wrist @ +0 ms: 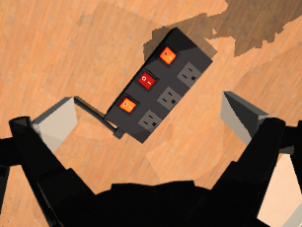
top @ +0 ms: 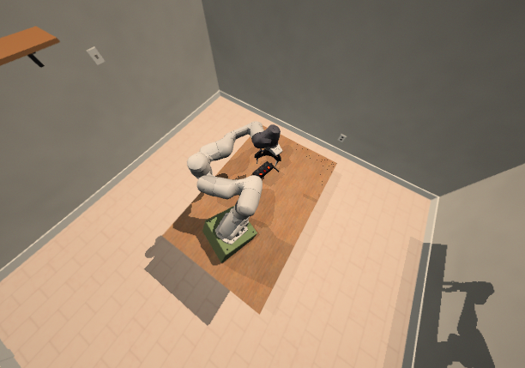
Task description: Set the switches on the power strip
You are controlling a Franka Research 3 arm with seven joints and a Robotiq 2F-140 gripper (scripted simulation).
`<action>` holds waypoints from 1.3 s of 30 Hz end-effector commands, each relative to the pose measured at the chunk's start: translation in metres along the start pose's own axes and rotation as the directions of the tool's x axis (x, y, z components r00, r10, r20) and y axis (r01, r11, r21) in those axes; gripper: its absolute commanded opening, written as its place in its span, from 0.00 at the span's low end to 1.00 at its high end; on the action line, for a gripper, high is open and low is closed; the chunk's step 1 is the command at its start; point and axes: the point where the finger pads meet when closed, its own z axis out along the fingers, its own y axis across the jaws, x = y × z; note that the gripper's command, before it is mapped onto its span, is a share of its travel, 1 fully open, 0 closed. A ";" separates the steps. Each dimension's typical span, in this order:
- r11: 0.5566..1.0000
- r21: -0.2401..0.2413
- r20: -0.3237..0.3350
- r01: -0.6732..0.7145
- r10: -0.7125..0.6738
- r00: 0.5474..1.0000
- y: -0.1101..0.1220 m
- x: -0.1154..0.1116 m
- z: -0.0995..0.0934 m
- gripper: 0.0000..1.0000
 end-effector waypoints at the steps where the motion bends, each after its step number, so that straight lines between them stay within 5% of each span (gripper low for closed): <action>1: 0.986 0.000 0.006 0.166 -0.166 0.986 -0.003 0.001 -0.002 1.00; 3: 0.955 0.012 0.005 0.298 -0.298 0.955 -0.003 0.001 -0.004 1.00; 9: 0.955 0.012 0.005 0.298 -0.298 0.955 -0.003 0.001 -0.004 1.00; 10: 0.908 0.022 0.002 0.418 -0.418 0.909 -0.003 0.002 -0.007 1.00; 15: 0.908 0.022 0.002 0.418 -0.418 0.909 -0.003 0.002 -0.007 1.00; 16: 0.852 0.031 -0.003 0.523 -0.523 0.852 -0.003 0.002 -0.009 1.00; 21: 0.852 0.031 -0.003 0.523 -0.523 0.852 -0.003 0.002 -0.009 1.00; 22: 0.789 0.039 -0.010 0.613 -0.613 0.790 -0.003 0.003 -0.012 1.00; 27: 0.789 0.039 -0.010 0.613 -0.613 0.790 -0.003 0.003 -0.012 1.00; 28: 0.725 0.045 -0.017 0.687 -0.687 0.727 -0.003 0.003 -0.014 1.00; 32: 0.725 0.045 -0.017 0.687 -0.687 0.727 -0.003 0.003 -0.014 1.00; 33: 0.664 0.049 -0.024 0.746 -0.746 0.666 -0.003 0.004 -0.016 1.00; 37: 0.664 0.049 -0.024 0.746 -0.746 0.666 -0.003 0.004 -0.016 1.00; 38: 0.609 0.051 -0.030 0.792 -0.791 0.611 -0.003 0.004 -0.017 1.00; 39: 0.609 0.051 -0.030 0.792 -0.791 0.611 -0.003 0.004 -0.017 1.00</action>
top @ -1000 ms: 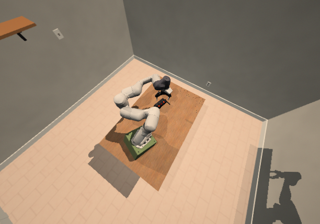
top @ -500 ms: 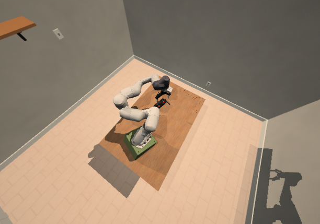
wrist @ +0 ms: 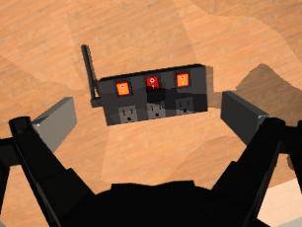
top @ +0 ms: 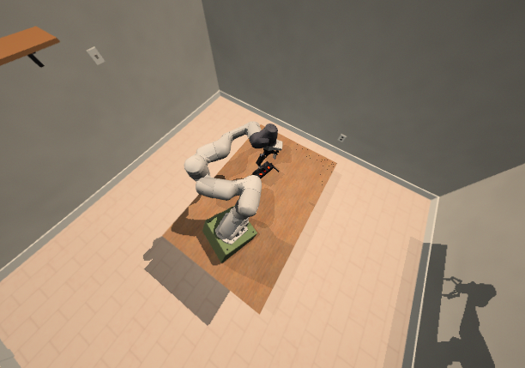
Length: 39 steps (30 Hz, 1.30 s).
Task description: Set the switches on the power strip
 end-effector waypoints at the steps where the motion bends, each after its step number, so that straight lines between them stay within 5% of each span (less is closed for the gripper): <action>1: 0.985 0.005 0.003 0.170 -0.170 0.985 -0.001 0.002 -0.002 1.00; 13: 0.943 0.015 -0.007 0.332 -0.332 0.943 -0.001 0.002 -0.006 1.00; 39: 0.941 0.015 -0.007 0.337 -0.337 0.942 -0.001 0.002 -0.006 1.00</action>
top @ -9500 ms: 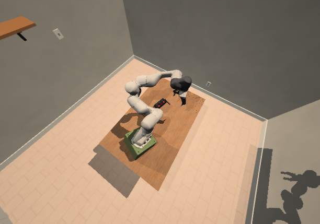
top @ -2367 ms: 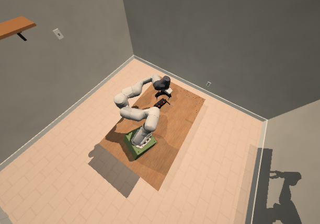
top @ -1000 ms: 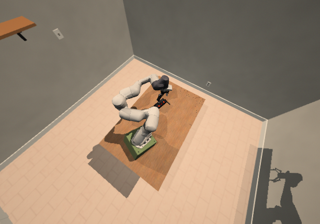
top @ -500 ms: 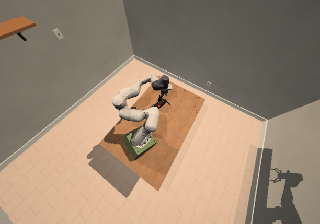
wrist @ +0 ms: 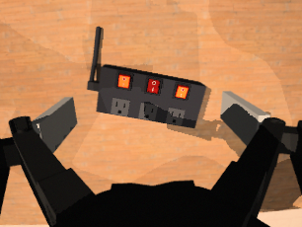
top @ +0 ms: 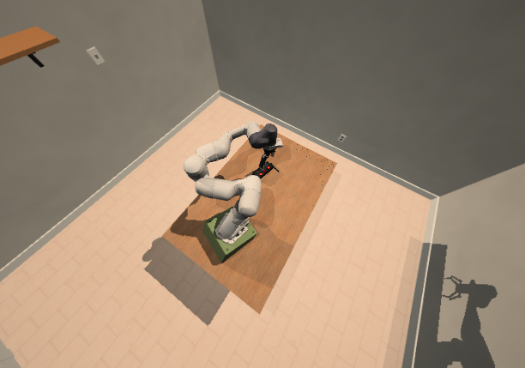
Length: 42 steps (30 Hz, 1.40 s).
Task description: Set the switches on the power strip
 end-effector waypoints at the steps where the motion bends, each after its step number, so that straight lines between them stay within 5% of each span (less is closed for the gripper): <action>1: 1.000 0.001 0.000 0.013 -0.013 1.000 0.000 0.001 -0.001 1.00; 11: 1.000 0.002 -0.001 0.001 -0.001 1.000 0.000 0.001 -0.002 1.00; 15: 0.993 0.013 -0.002 -0.118 0.118 0.993 0.003 0.004 -0.014 1.00; 19: 0.935 0.030 -0.001 -0.353 0.353 0.936 0.009 0.015 -0.037 1.00; 22: 0.925 0.034 0.001 -0.380 0.380 0.925 0.011 0.019 -0.043 1.00; 26: 0.847 0.043 0.011 -0.529 0.529 0.848 0.020 0.040 -0.052 1.00; 31: 0.753 0.038 0.015 -0.657 0.657 0.754 0.028 0.050 -0.026 1.00; 37: 0.642 -0.007 -0.002 -0.766 0.766 0.642 0.041 0.018 0.026 1.00; 39: 0.642 -0.007 -0.002 -0.766 0.766 0.642 0.041 0.018 0.026 1.00; 42: 0.567 -0.037 -0.011 -0.823 0.823 0.567 0.050 0.000 0.042 1.00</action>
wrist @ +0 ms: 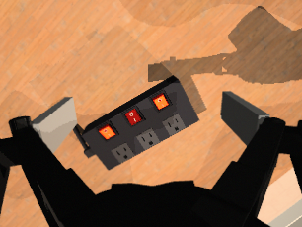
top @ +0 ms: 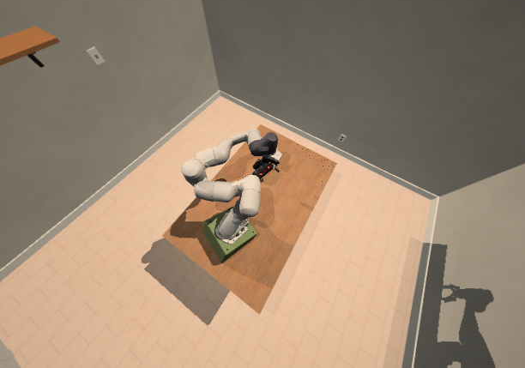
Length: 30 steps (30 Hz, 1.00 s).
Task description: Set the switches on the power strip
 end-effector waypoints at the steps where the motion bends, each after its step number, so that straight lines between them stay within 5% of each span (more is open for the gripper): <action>1: 0.961 0.014 0.013 -0.275 0.275 0.961 0.013 -0.014 0.016 1.00; 6: 0.929 -0.008 0.015 -0.370 0.370 0.929 0.020 -0.016 0.021 1.00; 7: 0.920 -0.010 0.017 -0.392 0.392 0.920 0.020 -0.016 0.021 0.00; 14: 0.863 -0.014 0.028 -0.505 0.505 0.863 0.020 -0.016 0.021 0.00; 30: 0.593 0.004 0.049 -0.805 0.804 0.592 0.020 -0.016 0.021 0.00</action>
